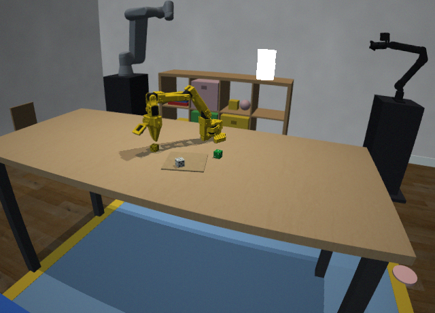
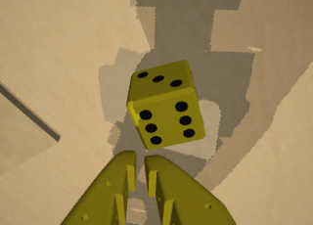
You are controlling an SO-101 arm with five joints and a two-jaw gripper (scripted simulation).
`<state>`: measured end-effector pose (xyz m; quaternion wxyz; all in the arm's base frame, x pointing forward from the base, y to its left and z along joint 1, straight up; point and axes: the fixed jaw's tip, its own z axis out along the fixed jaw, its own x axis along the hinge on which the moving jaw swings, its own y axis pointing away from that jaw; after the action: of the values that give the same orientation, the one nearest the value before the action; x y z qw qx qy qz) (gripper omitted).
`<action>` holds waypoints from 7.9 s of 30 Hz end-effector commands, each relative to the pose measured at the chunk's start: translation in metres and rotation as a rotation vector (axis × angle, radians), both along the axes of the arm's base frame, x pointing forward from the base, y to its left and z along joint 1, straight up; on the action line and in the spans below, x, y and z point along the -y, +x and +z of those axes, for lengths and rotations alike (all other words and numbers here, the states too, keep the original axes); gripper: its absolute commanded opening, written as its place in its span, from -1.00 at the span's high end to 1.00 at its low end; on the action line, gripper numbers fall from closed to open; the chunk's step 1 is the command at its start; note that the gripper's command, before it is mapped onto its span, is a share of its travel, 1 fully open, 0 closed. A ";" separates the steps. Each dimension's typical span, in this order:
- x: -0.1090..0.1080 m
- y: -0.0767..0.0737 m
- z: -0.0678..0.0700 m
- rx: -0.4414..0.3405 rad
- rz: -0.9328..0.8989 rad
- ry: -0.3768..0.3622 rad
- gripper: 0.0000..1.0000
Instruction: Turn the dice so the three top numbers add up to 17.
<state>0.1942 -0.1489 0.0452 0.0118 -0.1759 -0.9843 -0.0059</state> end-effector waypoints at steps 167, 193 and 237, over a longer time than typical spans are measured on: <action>-0.153 0.033 0.074 0.256 0.605 -0.085 0.34; -0.162 0.025 0.068 0.231 0.885 -0.095 0.35; -0.197 -0.021 0.032 0.089 2.547 -0.071 0.36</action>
<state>0.1723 0.0432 0.0721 -0.0092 0.8556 -0.5175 0.0099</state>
